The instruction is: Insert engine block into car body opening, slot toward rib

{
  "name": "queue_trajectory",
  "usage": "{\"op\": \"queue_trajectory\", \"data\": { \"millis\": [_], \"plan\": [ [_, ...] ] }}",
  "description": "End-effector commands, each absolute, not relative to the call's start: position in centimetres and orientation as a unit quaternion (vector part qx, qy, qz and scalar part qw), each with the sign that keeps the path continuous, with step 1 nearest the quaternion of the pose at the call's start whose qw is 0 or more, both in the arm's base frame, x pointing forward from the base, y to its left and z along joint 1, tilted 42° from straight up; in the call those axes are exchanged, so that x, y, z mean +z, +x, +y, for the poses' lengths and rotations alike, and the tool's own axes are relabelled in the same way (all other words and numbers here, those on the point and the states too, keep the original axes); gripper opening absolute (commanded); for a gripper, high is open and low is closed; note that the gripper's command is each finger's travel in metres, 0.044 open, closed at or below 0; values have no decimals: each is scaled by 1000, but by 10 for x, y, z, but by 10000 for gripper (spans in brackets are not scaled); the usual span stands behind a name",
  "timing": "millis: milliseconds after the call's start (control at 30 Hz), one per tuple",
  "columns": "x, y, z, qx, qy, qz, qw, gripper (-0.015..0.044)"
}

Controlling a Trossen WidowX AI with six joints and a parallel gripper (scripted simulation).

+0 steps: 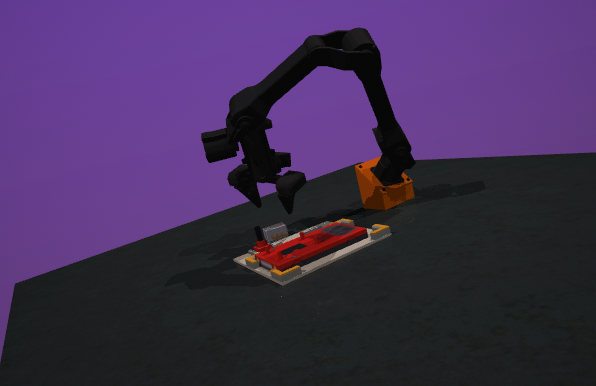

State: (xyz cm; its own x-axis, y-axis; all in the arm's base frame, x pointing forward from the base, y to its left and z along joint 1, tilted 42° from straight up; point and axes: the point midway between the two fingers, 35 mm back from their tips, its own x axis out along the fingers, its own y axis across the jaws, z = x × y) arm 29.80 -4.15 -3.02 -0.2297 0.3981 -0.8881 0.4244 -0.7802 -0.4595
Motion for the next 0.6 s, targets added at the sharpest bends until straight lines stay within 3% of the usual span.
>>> {"op": "queue_trajectory", "data": {
  "millis": [0,567],
  "plan": [
    [-29,299,-45,-715,625,311,-43,440],
    [-15,305,-67,-707,613,208,-286,440]
  ]
}}
